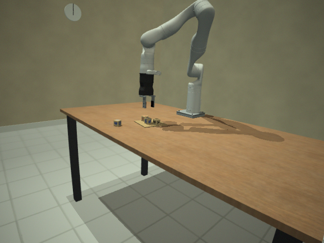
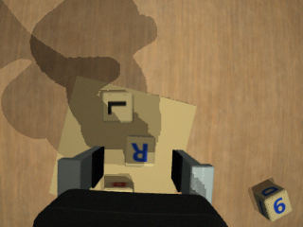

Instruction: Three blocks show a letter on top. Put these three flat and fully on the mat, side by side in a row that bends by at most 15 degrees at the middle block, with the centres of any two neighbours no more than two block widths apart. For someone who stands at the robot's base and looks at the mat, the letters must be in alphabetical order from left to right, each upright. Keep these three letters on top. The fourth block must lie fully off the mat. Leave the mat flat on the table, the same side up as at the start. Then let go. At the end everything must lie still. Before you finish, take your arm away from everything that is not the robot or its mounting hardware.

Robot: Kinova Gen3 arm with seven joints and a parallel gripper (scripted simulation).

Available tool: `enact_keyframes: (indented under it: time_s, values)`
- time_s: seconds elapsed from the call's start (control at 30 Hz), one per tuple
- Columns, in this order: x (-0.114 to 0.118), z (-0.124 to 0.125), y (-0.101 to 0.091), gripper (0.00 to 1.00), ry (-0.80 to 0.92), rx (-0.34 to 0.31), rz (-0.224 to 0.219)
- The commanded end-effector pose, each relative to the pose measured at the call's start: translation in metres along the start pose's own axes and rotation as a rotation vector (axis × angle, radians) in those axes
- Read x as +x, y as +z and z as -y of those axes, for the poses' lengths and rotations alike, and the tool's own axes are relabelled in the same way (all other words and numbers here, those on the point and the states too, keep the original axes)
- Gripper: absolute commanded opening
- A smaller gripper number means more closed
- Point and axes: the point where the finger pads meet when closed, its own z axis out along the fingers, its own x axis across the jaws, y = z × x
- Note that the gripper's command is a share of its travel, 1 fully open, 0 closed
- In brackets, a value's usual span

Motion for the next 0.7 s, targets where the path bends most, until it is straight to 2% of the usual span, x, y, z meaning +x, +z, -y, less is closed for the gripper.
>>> enact_keyframes:
  time_s: [0.0, 0.3, 0.67]
  values:
    - [0.0, 0.0, 0.0, 1.0, 0.0, 0.0, -0.001]
    - [0.0, 0.0, 0.006, 1.0, 0.0, 0.0, -0.001]
    - [0.0, 0.0, 0.021, 1.0, 0.0, 0.0, -0.001]
